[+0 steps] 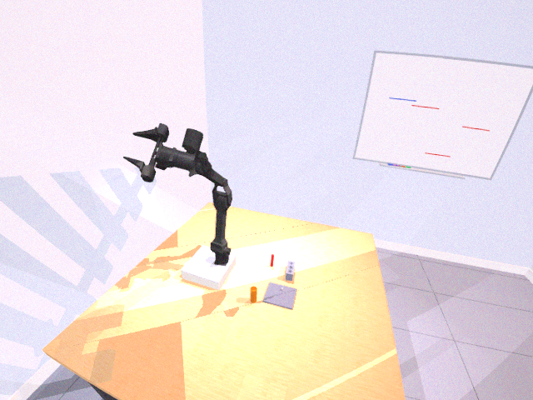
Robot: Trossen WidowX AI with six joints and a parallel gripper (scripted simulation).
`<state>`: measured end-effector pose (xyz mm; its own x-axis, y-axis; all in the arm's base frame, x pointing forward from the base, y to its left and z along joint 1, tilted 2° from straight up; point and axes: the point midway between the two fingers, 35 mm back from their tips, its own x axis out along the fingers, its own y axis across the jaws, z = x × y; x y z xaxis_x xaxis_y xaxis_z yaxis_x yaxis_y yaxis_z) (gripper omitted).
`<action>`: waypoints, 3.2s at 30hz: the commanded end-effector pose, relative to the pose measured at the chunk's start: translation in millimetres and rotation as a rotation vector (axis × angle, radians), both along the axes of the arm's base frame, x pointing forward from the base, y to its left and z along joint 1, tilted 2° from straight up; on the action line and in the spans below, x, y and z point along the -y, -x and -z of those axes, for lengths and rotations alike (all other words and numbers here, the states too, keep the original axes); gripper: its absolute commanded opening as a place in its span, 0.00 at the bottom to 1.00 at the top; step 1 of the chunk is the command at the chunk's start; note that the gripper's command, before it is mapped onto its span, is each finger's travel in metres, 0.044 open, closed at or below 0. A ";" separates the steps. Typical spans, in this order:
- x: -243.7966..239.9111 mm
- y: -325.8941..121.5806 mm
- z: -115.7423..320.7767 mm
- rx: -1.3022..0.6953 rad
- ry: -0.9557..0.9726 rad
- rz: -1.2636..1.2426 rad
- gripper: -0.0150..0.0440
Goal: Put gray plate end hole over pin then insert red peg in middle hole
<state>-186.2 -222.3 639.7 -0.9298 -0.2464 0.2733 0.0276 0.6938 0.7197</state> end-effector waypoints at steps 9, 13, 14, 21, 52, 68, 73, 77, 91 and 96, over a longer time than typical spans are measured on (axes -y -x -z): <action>76.1 -50.2 32.0 -0.017 -0.196 -0.269 1.00; 114.6 -92.6 55.5 -0.038 -0.315 -0.438 1.00; 122.9 -104.3 61.8 -0.045 -0.345 -0.481 1.00; 167.3 -195.7 111.7 -0.106 -0.560 -0.775 1.00; -3.7 -555.9 372.2 -0.671 -1.561 -1.862 1.00; -237.0 -546.8 492.8 -1.168 -2.324 -2.070 1.00; -246.6 -543.8 496.0 -1.189 -2.357 -2.065 1.00; -246.8 -546.5 514.7 -1.189 -2.357 -2.066 1.00; -249.5 -550.4 575.8 -1.189 -2.357 -2.066 1.00; -249.5 -550.6 576.8 -1.189 -2.357 -2.066 1.00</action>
